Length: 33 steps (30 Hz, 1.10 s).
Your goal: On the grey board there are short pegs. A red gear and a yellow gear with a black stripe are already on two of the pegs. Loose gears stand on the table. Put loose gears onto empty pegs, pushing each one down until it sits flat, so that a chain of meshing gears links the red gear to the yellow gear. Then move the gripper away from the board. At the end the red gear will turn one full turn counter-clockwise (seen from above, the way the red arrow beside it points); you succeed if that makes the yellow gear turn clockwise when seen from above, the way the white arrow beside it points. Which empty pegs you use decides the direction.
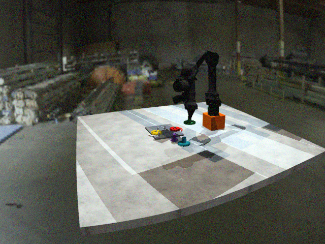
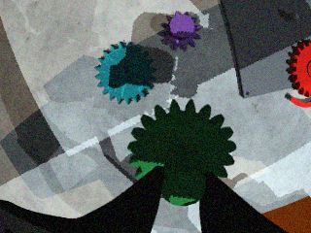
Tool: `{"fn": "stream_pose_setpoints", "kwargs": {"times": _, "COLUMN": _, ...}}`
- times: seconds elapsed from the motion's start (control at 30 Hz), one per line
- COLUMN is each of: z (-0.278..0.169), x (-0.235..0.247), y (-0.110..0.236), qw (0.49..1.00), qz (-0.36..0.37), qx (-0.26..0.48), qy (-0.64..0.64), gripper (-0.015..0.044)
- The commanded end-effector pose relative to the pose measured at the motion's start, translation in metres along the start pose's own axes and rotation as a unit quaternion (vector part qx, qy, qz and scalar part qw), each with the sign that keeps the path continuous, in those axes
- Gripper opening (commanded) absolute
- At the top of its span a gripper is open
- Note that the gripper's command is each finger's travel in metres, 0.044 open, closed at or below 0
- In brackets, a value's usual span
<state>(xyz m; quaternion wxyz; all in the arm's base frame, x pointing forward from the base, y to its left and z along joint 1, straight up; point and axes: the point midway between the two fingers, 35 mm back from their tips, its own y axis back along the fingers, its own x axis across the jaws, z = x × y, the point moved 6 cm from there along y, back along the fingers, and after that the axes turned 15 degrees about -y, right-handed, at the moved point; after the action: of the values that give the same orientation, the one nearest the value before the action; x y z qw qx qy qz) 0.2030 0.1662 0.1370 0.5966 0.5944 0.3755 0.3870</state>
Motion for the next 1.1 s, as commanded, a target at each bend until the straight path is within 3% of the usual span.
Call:
{"fn": "stream_pose_setpoints", "kwargs": {"times": 0.0, "z": -0.001, "x": 0.000, "y": 0.016, "qw": 1.000, "qz": 0.003, "qx": -0.003, "qy": -0.001, "gripper": 0.0000}}
{"fn": "stream_pose_setpoints", "kwargs": {"times": 0.4, "z": -0.007, "x": -0.006, "y": 0.049, "qw": 1.000, "qz": 0.003, "qx": -0.003, "qy": -0.001, "gripper": 0.0000}}
{"fn": "stream_pose_setpoints", "kwargs": {"times": 1.07, "z": 0.024, "x": -0.015, "y": 0.036, "qw": 1.000, "qz": 0.000, "qx": -0.002, "qy": -0.008, "gripper": 0.0000}}
